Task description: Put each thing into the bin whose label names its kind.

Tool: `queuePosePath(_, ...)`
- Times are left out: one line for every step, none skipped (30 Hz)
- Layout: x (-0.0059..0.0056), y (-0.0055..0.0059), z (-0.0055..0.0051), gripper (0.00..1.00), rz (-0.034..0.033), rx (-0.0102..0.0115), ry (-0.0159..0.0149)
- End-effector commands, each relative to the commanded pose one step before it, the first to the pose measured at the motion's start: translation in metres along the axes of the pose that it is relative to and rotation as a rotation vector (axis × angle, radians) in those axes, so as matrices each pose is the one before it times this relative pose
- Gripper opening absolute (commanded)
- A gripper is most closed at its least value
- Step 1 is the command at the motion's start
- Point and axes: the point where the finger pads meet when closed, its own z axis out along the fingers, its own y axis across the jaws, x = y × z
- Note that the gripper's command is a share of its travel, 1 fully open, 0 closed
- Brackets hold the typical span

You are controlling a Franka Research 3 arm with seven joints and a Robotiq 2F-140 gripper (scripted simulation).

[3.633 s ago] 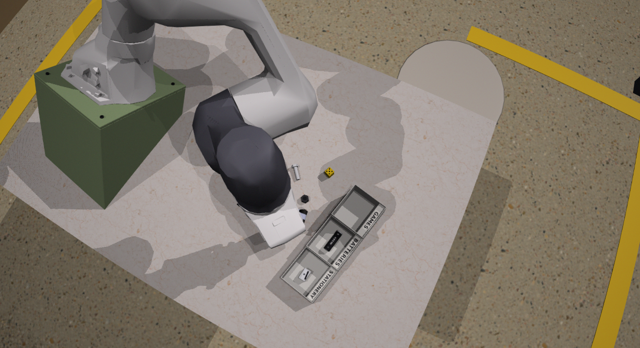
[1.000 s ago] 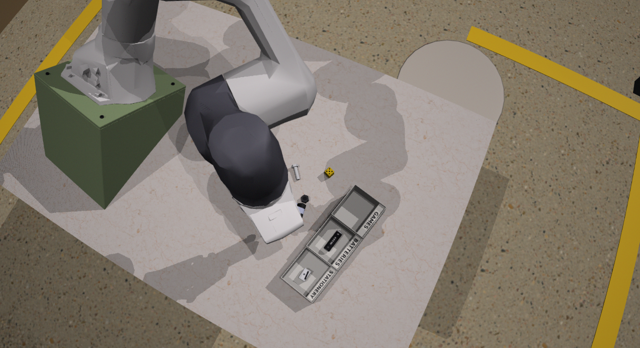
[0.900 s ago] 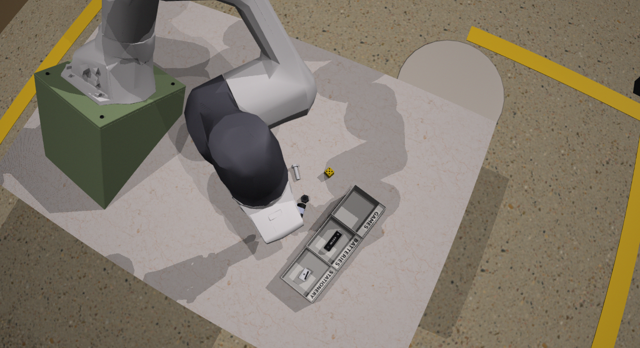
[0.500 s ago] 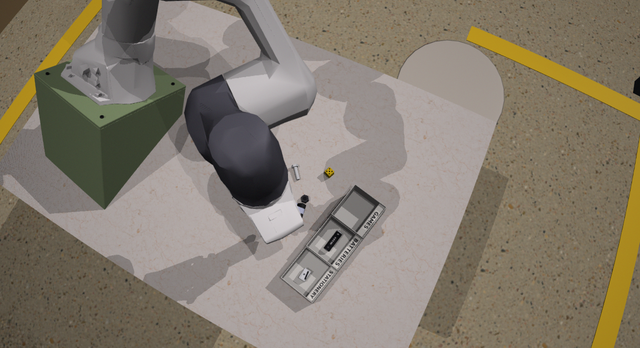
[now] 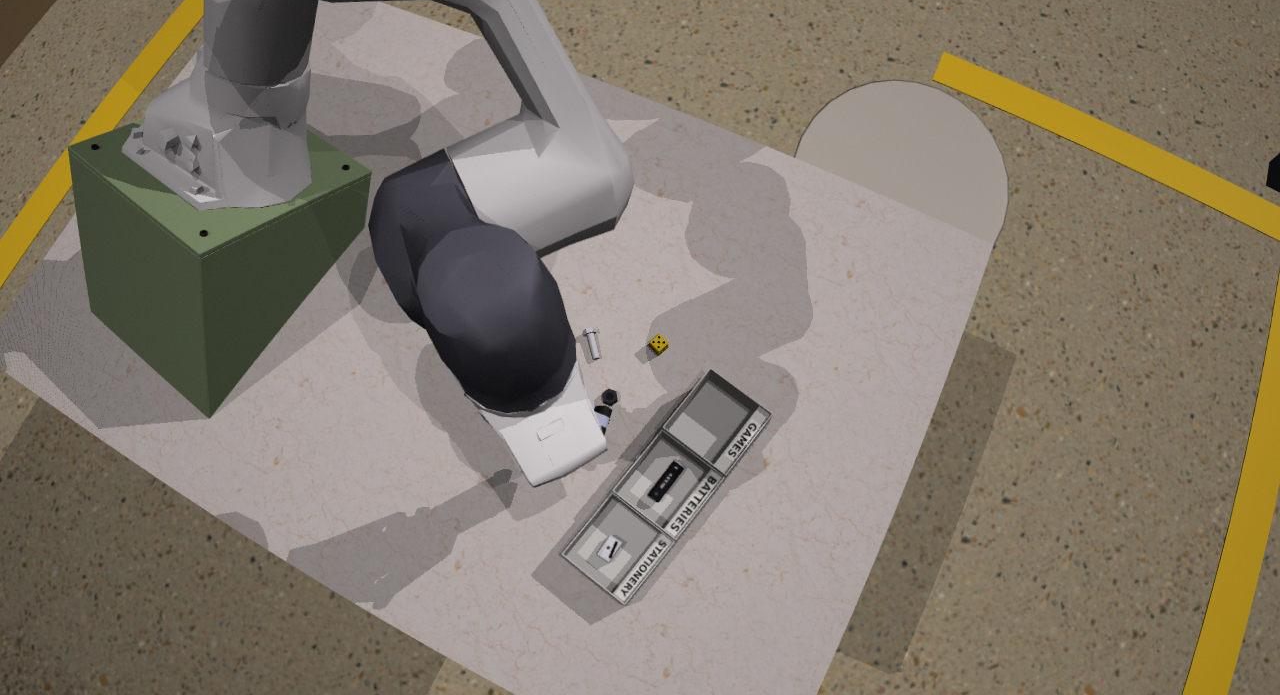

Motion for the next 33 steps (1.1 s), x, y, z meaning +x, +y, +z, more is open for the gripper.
queuePosePath(-0.00079, 0.0007, -0.00059, 0.05, -0.0041, -0.00184, -0.00182)
queuePosePath(0.0, 0.0, 0.0, 0.05, 0.0, 0.0, 0.0)
queuePosePath(0.0, 0.0, 0.0, 0.05, 0.0, 0.0, 0.0)
queuePosePath(0.0, 0.0, 0.0, 0.05, 0.0, 0.0, 0.0)
queuePosePath(0.0, 0.0, 0.0, 0.05, 0.0, 0.0, 0.0)
queuePosePath(0.0, 0.0, 0.0, 0.05, 0.0, 0.0, 0.0)
queuePosePath(0.0, 0.0, 0.0, 0.05, 0.0, 0.0, 0.0)
queuePosePath(0.00006, -0.00019, -0.00364, 0.05, 0.0, 0.0, 0.0)
queuePosePath(0.0008, -0.0006, -0.0022, 0.05, 0.0, 0.0, 0.0)
queuePosePath(0.0, 0.0, 0.0, 0.05, 0.0, 0.0, 0.0)
queuePosePath(0.0, 0.0, 0.0, 0.05, 0.0, 0.0, 0.0)
queuePosePath(0.0, 0.0, 0.0, 0.05, 0.0, 0.0, 0.0)
queuePosePath(0.0, 0.0, 0.0, 0.05, 0.0, 0.0, 0.0)
queuePosePath(0.0, 0.0, 0.0, 0.05, 0.0, 0.0, 0.0)
queuePosePath(0.00001, -0.006, 0.0, 0.05, 0.0, 0.0, 0.0)
queuePosePath(0.00001, -0.006, 0.0, 0.05, 0.0, 0.0, 0.0)
queuePosePath(0.00001, -0.006, 0.0, 0.05, 0.0, 0.0, 0.0)
queuePosePath(0.00001, -0.006, 0.0, 0.05, 0.0, 0.0, 0.0)
queuePosePath(0.00001, -0.006, 0.0, 0.05, 0.0, 0.0, 0.0)
queuePosePath(0.00001, -0.006, 0.0, 0.05, 0.05, 0.0, 0.0)
queuePosePath(-0.00029, -0.00599, 0.0, 0.05, 0.05, 0.0, 0.0)
queuePosePath(-0.00059, -0.00597, 0.0, 0.05, 0.05, 0.0, 0.0)
queuePosePath(-0.00089, -0.00593, 0.0, 0.05, 0.01594, 0.00279, 0.00215)
queuePosePath(-0.00098, -0.00592, 0.00001, 0.05, 0.01285, 0.00276, 0.00187)
queuePosePath(-0.00106, -0.00591, 0.00003, 0.05, 0.01269, 0.00261, 0.00163)
queuePosePath(-0.00113, -0.00589, 0.00004, 0.05, 0.01255, 0.00256, 0.0015)
queuePosePath(-0.00121, -0.00588, 0.00006, 0.05, 0.01237, 0.00171, 0.0009)
queuePosePath(-0.00128, -0.00586, 0.00006, 0.05, 0.01217, 0.00065, 0.00025)
queuePosePath(-0.00135, -0.00585, 0.00007, 0.05, 0.01202, 0.00049, 0.00016)
queuePosePath(0.0, 0.0, 0.0, 0.05, 0.0, 0.0, 0.0)
queuePosePath(0.0, 0.0, 0.0, 0.05, 0.0, 0.0, 0.0)
queuePosePath(-0.00142, -0.00583, 0.00007, 0.05, 0.0307, 0.00038, -0.00053)
queuePosePath(-0.0016, -0.00578, 0.00007, 0.05, 0.01362, -0.00133, -0.00041)
